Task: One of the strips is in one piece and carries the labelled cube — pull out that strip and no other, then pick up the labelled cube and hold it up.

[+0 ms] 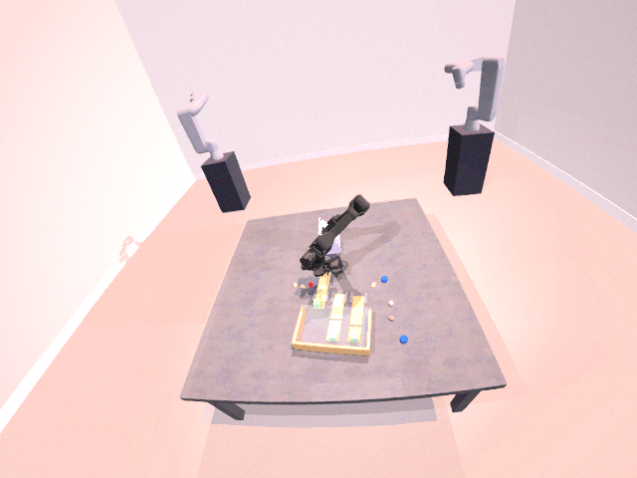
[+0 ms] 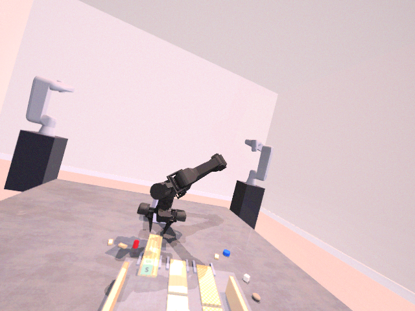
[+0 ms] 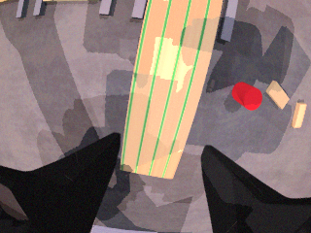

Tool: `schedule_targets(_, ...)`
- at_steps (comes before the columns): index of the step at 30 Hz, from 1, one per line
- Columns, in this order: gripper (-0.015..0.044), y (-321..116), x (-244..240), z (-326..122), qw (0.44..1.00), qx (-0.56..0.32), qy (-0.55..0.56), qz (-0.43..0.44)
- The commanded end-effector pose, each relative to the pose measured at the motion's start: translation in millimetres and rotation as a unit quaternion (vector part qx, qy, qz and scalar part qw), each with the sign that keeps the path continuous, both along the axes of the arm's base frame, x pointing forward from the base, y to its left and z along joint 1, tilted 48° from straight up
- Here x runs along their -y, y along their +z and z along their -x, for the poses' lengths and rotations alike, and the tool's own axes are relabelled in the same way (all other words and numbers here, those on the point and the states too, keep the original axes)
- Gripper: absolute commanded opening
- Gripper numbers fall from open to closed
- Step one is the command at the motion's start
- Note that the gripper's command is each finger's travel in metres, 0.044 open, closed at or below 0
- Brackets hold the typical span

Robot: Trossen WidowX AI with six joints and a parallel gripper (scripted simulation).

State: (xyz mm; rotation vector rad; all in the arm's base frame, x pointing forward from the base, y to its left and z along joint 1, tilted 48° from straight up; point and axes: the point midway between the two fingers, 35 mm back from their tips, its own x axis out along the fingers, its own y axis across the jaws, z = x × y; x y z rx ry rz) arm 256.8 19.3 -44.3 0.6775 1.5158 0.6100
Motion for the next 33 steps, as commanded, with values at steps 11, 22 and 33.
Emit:
schedule_targets(11,0.044,0.0,8.4,-50.2,1.0,-0.002,-0.001,-0.003)
schedule_targets(22,0.044,0.5,14.9,-88.7,1.0,0.0,-0.001,-0.003)
schedule_targets(33,0.044,-0.2,21.0,-127.1,1.0,0.001,-0.001,-0.003)
